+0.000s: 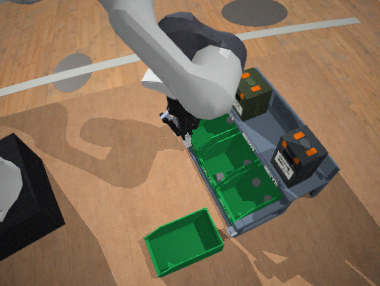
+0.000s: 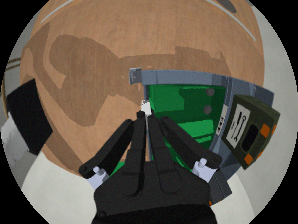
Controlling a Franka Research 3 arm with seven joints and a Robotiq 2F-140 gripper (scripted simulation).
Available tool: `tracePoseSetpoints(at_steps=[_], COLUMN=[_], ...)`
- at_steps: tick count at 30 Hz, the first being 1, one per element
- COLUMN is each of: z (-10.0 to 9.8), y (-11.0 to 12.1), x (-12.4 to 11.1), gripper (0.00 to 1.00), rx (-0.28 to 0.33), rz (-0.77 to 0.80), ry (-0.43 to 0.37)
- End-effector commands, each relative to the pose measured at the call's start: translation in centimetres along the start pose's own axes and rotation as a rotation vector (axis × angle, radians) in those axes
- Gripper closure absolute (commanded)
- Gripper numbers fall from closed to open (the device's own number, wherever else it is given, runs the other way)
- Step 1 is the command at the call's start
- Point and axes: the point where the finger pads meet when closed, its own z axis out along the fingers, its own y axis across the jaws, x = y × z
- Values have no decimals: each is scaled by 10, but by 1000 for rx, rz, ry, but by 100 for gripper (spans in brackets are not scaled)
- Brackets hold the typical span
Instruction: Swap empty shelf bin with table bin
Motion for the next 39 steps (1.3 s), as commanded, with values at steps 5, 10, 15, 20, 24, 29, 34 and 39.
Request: tracePoseSetpoints(at_steps=[5,10,15,20,24,29,34,39], z=[-1,-1,-1,-2,-4,-8,-14,-19], y=[1,1,1,0,-3,-6,-12,-17], x=[0,0,0,0,0,0,0,0], gripper=[100,100,100,100,100,100,100,100], rx=[2,2,2,2,2,2,2,2], rz=[17,17,17,17,17,17,17,17], ry=[3,3,3,3,3,3,3,3])
